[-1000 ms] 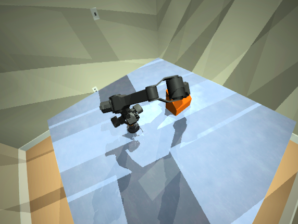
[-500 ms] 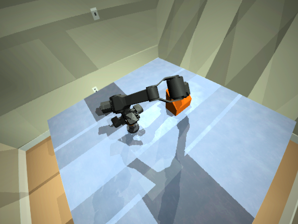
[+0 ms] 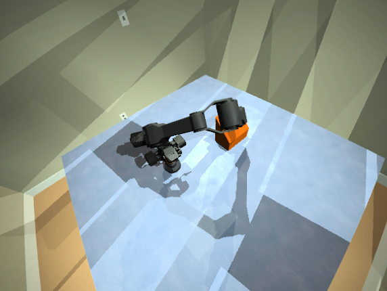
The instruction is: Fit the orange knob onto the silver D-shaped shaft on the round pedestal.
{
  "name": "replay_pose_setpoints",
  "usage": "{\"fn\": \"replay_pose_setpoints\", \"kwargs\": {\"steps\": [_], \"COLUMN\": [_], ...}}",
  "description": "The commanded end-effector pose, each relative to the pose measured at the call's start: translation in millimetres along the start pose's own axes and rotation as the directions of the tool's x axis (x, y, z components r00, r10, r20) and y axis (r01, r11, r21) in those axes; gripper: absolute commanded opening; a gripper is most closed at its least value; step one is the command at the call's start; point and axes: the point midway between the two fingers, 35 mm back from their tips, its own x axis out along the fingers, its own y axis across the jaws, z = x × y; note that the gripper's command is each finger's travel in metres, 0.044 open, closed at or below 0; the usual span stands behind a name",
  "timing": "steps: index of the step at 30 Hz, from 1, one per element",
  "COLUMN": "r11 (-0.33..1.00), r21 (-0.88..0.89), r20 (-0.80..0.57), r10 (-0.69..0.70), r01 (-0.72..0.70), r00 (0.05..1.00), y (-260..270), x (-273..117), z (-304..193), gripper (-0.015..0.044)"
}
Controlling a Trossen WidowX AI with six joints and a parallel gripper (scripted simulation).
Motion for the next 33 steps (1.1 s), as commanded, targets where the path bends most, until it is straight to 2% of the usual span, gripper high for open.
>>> {"fn": "replay_pose_setpoints", "kwargs": {"steps": [1,16,23,33], "r11": [1.000,1.000,0.980,0.978], "r21": [-0.001,-0.001,-0.199,-0.209], "r20": [-0.001,-0.002,-0.002,-0.001], "r10": [0.000,0.000,0.000,0.000], "r01": [0.000,0.000,-0.001,-0.001], "r00": [1.000,1.000,1.000,1.000], "y": [0.7,1.4,-0.8,-0.6], "x": [0.5,-4.6,-4.3,-0.5], "z": [-1.0,0.3,0.2,-0.3], "gripper": [0.0000,0.0000,0.0000,0.0000]}}
